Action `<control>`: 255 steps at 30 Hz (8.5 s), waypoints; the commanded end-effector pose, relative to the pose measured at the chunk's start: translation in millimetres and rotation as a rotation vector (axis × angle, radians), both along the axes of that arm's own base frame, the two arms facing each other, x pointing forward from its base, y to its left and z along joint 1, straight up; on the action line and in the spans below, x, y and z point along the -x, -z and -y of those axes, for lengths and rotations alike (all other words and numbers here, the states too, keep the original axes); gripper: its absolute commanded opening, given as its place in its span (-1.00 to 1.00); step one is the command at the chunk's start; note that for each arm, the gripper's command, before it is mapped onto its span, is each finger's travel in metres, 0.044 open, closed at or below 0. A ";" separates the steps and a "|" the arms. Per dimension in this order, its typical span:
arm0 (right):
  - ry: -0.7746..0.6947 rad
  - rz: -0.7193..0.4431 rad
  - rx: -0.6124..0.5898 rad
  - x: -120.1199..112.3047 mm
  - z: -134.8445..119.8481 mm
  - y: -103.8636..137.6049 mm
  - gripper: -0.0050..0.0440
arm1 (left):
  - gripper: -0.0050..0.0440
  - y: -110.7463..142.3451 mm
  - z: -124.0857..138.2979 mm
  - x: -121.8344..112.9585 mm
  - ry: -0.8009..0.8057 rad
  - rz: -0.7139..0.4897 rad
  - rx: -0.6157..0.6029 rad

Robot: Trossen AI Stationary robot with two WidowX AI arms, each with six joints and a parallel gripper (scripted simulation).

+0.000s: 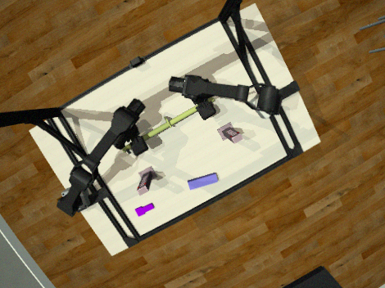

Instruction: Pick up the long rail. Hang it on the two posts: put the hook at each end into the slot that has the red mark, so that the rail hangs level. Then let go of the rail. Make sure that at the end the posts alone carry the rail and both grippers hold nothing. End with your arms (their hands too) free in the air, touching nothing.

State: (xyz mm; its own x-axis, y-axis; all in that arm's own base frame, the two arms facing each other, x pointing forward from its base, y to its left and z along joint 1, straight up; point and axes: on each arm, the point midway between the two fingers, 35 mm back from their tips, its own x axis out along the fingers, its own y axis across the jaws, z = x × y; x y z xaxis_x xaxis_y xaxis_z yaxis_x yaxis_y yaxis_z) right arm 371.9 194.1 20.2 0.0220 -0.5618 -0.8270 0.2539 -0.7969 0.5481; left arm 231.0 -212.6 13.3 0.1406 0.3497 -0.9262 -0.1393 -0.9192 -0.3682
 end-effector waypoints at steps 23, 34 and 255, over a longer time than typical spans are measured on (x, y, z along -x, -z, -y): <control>0.000 0.006 0.002 -1.0 -0.1 -0.5 -0.80 | -0.14 1.3 -22.6 -7.1 0.081 -0.022 0.382; 0.000 0.006 0.002 -1.0 -0.1 -0.5 -0.80 | -0.14 15.1 -23.0 -8.2 0.081 -0.022 0.382; 0.034 0.162 -0.208 4.7 -9.8 2.2 0.02 | -0.80 -4.5 -26.3 -12.0 0.029 -0.244 0.345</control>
